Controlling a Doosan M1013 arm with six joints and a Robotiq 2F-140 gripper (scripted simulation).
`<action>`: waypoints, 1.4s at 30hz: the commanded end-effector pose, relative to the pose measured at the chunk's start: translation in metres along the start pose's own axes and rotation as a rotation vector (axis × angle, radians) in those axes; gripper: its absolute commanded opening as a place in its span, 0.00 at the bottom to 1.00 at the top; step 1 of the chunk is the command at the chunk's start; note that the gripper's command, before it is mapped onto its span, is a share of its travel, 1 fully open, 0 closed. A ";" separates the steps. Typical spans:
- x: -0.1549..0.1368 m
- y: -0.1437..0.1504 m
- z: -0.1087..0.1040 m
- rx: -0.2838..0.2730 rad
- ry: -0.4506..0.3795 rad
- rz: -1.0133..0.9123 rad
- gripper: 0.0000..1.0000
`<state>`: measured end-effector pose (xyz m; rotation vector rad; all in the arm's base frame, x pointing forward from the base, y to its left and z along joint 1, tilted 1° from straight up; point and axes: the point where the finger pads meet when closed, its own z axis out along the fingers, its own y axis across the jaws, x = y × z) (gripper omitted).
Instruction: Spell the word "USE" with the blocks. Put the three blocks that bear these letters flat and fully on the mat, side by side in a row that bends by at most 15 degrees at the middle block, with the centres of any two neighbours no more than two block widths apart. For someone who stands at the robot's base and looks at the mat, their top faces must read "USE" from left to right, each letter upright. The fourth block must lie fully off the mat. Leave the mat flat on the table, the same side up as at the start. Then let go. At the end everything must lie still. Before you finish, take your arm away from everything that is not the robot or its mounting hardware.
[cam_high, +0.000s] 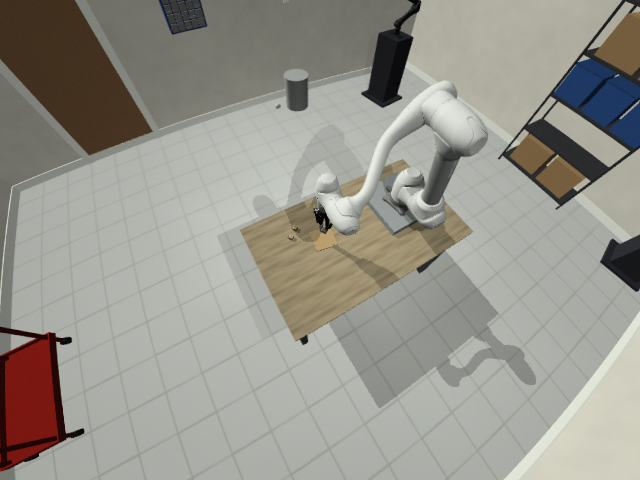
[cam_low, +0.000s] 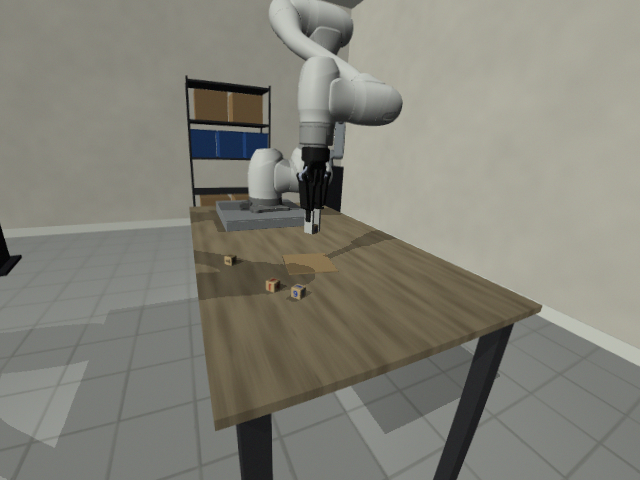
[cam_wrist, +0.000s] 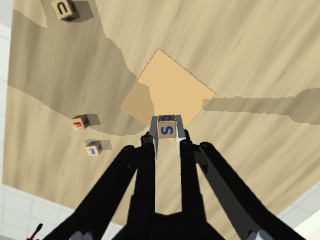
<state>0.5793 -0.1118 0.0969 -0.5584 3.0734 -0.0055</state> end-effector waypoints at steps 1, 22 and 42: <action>0.000 -0.004 -0.004 0.002 0.000 -0.001 0.13; 0.005 -0.003 -0.004 0.002 0.001 -0.687 0.13; 0.007 -0.003 -0.004 0.002 0.001 -0.995 0.13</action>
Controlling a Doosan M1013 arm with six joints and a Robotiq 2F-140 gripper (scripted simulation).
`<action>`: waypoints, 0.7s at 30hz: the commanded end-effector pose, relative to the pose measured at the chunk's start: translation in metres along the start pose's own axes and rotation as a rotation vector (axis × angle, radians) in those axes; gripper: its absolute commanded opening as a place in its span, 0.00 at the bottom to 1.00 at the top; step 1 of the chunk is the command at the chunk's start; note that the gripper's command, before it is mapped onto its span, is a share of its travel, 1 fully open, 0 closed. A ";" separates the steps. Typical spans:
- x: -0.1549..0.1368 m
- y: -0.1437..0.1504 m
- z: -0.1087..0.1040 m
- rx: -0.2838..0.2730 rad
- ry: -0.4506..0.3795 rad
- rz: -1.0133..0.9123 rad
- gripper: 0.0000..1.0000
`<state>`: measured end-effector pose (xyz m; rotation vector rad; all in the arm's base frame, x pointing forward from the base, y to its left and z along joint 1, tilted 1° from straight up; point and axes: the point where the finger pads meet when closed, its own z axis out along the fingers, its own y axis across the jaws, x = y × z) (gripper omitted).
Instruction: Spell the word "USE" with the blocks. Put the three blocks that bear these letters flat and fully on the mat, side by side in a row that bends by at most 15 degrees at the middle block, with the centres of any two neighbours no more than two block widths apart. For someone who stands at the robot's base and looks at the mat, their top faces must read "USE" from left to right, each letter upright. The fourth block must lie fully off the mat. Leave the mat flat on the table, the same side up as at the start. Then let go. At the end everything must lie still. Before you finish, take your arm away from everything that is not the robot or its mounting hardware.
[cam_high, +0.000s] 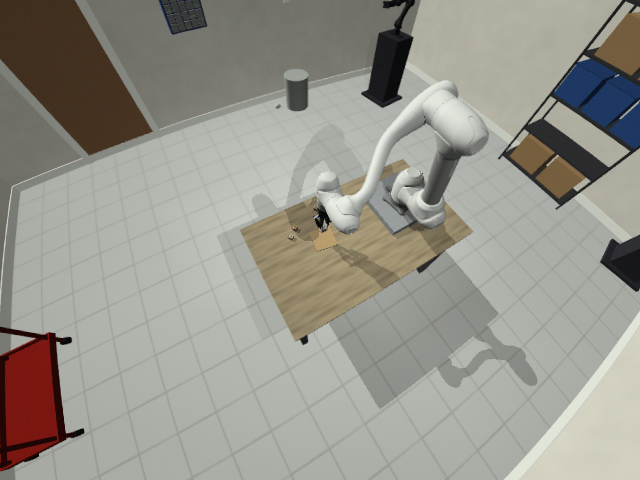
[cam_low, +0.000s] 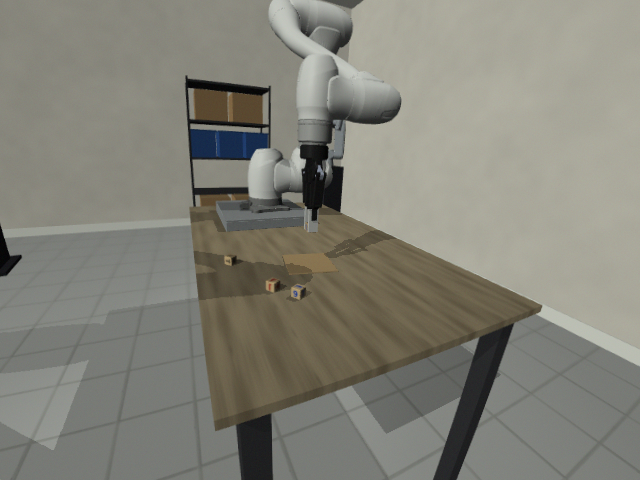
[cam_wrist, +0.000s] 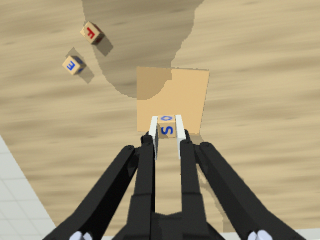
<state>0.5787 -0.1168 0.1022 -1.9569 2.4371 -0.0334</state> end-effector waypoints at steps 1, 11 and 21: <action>0.002 0.004 0.001 -0.008 -0.003 -0.002 0.13; 0.002 0.004 0.006 -0.008 -0.003 -0.019 0.13; 0.002 0.005 0.039 -0.008 -0.003 -0.020 0.13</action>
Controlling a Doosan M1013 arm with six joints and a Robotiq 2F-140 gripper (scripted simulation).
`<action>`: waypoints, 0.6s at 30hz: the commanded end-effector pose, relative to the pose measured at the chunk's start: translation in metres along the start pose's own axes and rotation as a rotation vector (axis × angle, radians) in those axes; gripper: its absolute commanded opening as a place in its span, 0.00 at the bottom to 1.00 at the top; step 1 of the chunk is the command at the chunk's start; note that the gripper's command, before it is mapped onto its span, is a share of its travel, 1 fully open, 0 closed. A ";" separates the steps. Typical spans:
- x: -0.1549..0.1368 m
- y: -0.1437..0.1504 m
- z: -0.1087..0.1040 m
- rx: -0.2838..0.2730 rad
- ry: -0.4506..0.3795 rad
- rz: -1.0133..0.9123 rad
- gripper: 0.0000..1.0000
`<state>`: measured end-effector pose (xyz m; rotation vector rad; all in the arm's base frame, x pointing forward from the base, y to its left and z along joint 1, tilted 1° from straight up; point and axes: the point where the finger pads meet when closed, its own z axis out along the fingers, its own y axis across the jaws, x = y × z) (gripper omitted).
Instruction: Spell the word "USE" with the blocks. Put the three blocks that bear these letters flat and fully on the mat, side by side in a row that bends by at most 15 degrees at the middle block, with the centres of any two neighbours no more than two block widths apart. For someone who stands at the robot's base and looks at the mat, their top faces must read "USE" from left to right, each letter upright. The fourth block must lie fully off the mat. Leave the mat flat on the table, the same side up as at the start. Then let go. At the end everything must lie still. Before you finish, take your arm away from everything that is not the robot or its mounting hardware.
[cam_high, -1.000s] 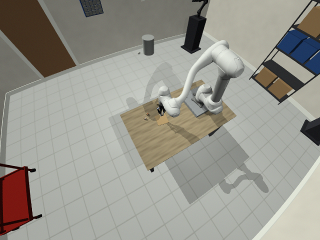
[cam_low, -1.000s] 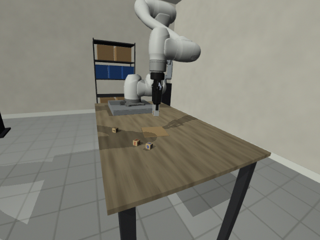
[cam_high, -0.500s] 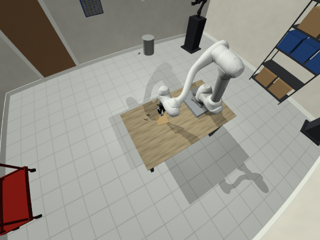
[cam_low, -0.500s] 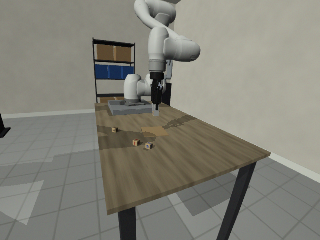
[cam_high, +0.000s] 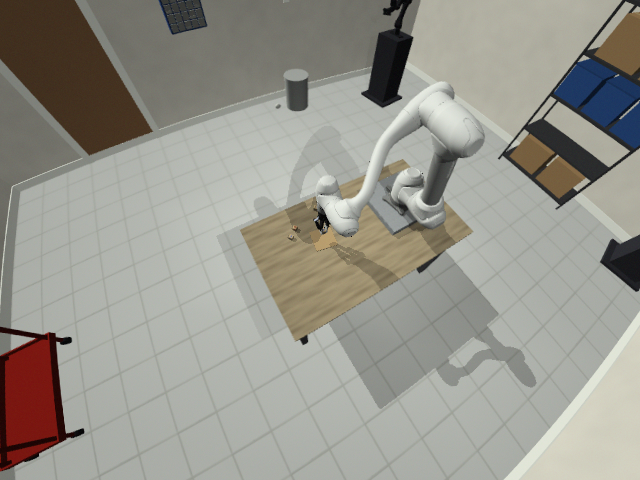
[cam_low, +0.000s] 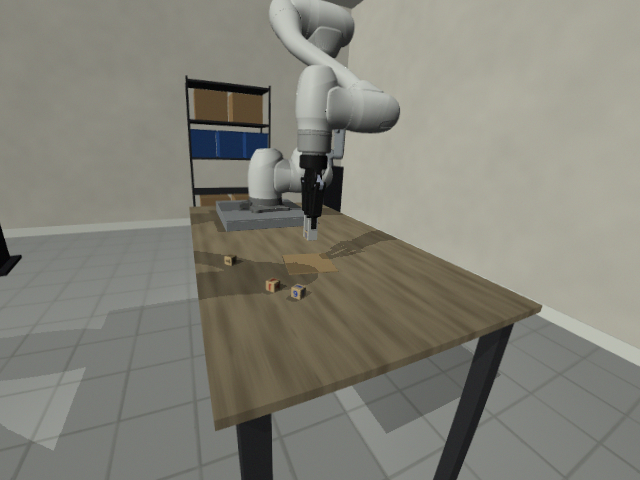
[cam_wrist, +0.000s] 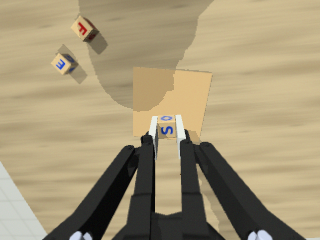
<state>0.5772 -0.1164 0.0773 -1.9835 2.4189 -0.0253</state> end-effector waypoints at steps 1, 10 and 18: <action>0.002 0.003 0.020 -0.002 -0.002 0.000 0.13; 0.002 0.003 0.060 -0.002 -0.002 0.000 0.13; 0.002 0.003 0.071 -0.002 -0.002 0.000 0.13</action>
